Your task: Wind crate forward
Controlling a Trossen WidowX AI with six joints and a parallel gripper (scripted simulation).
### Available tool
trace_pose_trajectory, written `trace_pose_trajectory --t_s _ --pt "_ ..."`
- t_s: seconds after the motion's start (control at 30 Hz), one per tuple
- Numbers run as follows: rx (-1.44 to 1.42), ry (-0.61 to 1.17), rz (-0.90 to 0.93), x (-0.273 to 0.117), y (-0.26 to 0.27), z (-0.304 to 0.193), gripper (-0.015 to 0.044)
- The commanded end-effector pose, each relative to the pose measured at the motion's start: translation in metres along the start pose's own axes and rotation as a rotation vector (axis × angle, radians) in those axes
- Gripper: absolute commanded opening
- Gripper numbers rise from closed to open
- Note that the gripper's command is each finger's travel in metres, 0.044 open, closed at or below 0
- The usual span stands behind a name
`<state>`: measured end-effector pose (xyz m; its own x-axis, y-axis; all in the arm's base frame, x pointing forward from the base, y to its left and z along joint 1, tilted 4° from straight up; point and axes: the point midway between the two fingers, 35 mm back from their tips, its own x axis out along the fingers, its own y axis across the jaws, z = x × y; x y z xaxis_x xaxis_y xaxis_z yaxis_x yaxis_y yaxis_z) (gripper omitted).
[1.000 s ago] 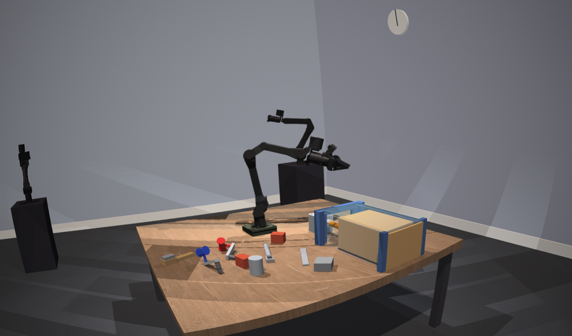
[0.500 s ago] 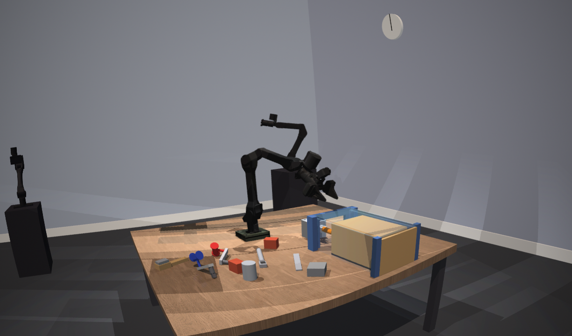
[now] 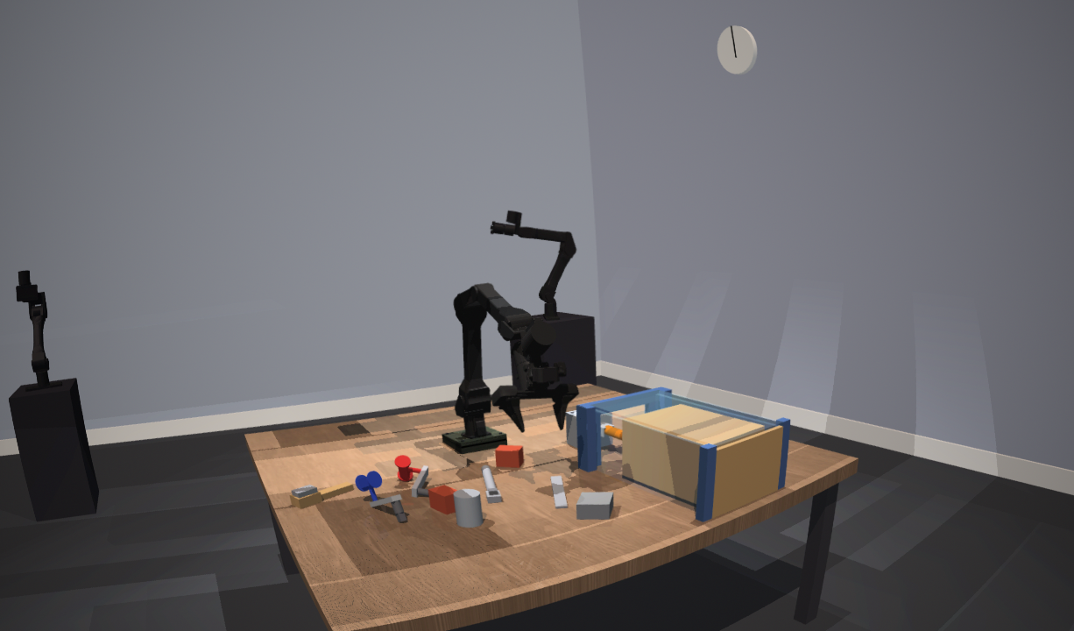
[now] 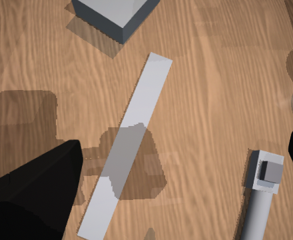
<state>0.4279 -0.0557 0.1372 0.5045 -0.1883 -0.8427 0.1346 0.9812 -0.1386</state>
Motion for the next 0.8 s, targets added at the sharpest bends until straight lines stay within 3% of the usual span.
trace_pose_trajectory --t_s 0.0,0.43,0.77 --pt "0.097 0.139 -0.056 0.017 -0.066 -0.026 0.0440" --pt "0.489 0.555 -0.085 0.015 -0.237 -0.159 0.0440" --pt "0.543 0.598 -0.074 0.014 -0.250 -0.181 0.0440"
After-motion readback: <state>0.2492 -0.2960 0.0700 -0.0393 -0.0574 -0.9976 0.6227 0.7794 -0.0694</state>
